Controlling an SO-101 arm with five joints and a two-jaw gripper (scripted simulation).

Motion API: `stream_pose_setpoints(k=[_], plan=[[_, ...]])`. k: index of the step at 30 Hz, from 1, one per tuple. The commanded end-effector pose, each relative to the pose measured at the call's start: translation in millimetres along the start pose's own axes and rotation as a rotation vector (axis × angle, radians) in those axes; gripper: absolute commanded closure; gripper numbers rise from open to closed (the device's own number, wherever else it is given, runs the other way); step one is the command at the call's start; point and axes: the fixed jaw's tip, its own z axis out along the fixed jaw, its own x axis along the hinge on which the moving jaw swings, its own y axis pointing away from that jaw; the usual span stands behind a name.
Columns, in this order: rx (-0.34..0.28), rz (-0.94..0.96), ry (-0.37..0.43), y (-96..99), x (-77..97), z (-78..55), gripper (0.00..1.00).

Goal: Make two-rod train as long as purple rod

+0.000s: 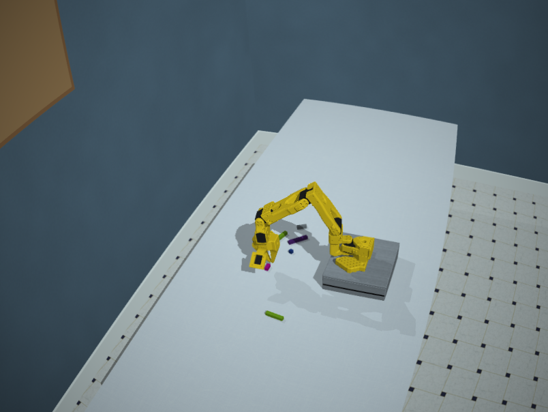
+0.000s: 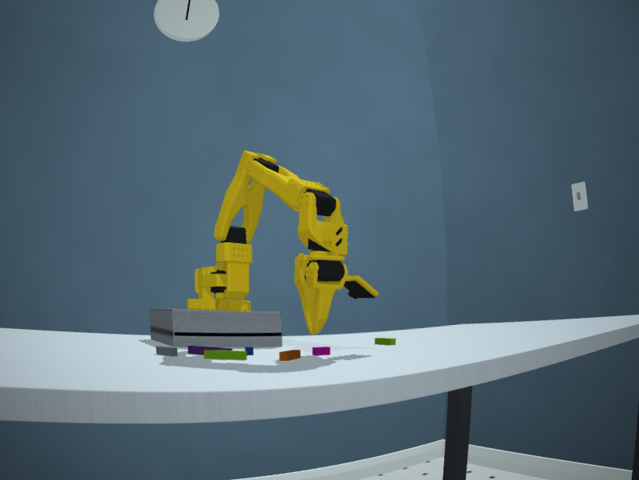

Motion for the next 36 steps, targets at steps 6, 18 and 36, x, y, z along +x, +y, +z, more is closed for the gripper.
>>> stream_pose_setpoints(k=[6,18,36], plan=[[0.014,0.017,-0.005,-1.9,1.6,-6.4,0.98],[0.014,0.04,-0.005,2.5,1.1,-15.4,0.87],[0.028,0.047,-0.008,6.0,-0.5,-29.7,0.81]])
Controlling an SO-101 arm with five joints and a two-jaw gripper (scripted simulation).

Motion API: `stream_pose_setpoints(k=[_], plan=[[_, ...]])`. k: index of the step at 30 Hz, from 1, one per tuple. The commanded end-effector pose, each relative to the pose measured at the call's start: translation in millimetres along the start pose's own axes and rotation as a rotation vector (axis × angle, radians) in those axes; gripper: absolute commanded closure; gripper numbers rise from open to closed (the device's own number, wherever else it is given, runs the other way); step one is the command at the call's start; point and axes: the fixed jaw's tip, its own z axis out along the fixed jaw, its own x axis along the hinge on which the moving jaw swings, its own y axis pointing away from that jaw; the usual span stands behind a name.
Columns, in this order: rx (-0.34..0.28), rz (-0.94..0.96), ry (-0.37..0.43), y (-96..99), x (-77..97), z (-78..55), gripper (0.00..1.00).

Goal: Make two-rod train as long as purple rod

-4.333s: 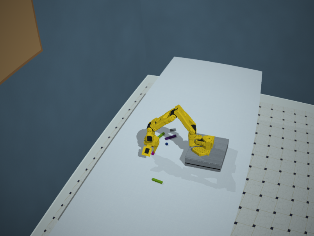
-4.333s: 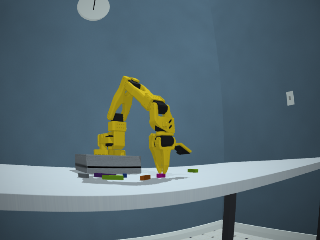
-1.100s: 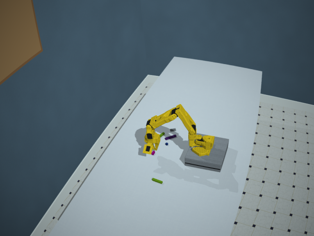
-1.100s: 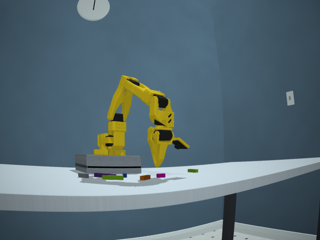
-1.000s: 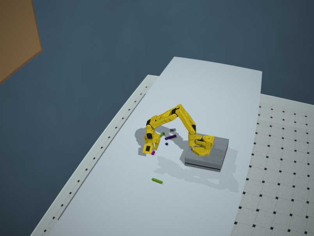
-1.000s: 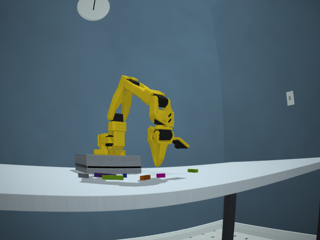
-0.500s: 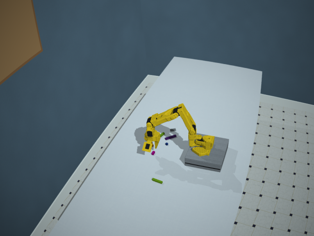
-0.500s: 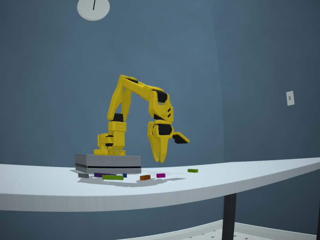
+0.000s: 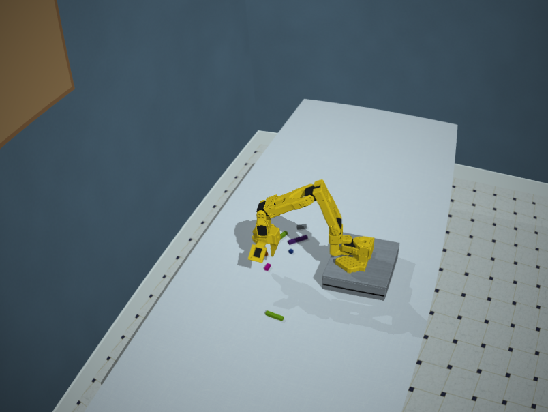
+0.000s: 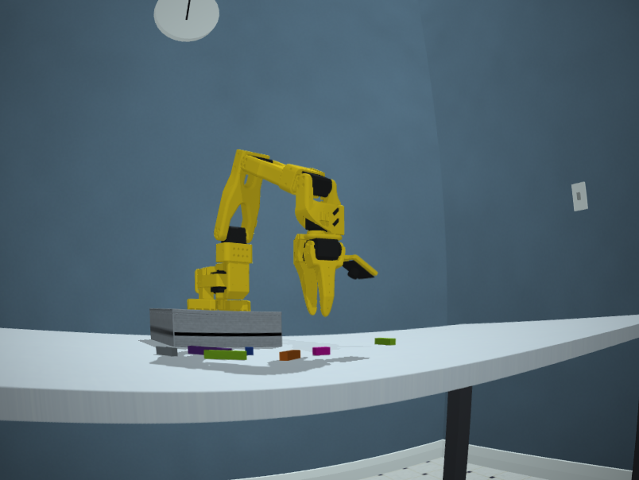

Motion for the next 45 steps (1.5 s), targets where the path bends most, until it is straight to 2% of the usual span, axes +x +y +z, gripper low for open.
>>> stream_pose_setpoints(k=[1,19,37,45], plan=[[-0.004,0.001,0.0,3.6,-0.5,-4.6,0.81],[-0.004,0.001,0.0,3.5,-0.5,-2.9,0.81],[-0.004,0.001,0.0,3.1,-0.9,21.6,0.81],[-0.004,0.001,0.0,3.3,-0.9,25.2,0.81]])
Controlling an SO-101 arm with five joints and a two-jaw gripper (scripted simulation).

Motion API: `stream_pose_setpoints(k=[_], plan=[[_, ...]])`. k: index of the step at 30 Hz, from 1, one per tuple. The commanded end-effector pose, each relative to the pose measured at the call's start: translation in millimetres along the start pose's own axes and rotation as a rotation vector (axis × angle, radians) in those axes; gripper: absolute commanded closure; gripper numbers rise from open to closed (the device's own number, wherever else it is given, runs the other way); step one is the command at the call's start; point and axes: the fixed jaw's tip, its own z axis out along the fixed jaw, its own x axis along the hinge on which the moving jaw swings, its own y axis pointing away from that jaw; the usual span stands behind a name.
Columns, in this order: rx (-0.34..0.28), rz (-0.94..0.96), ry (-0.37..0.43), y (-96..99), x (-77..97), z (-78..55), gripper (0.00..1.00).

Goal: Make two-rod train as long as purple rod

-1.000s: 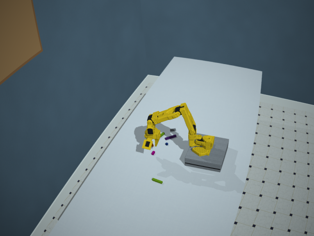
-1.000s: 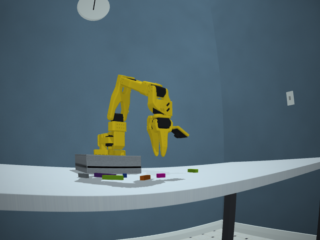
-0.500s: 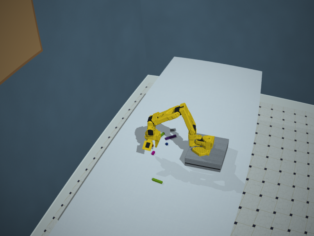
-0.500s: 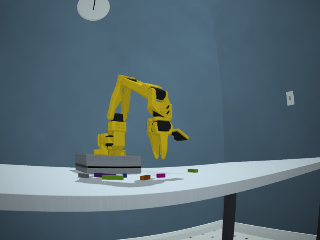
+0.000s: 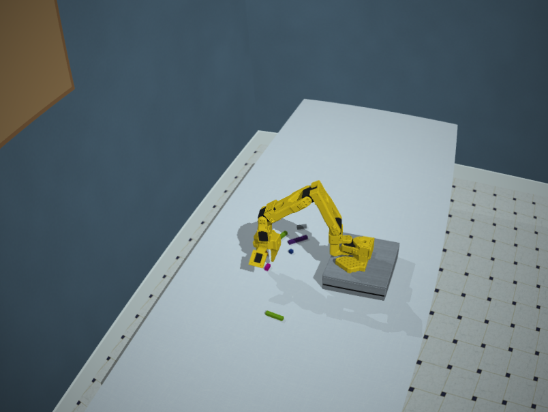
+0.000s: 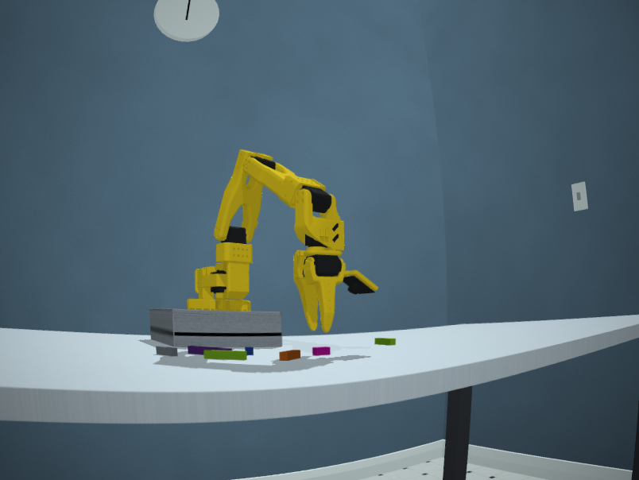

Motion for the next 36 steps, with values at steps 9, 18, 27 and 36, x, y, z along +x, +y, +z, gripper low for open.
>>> stream_pose_setpoints(k=[9,18,27,36], plan=[[-0.02,0.0,0.004,4.6,-0.5,6.5,0.81],[-0.02,0.0,0.004,4.4,-0.7,13.5,0.81],[-0.02,0.0,0.004,4.6,-0.7,22.9,0.81],[-0.02,0.0,0.004,4.7,-0.7,24.6,0.81]])
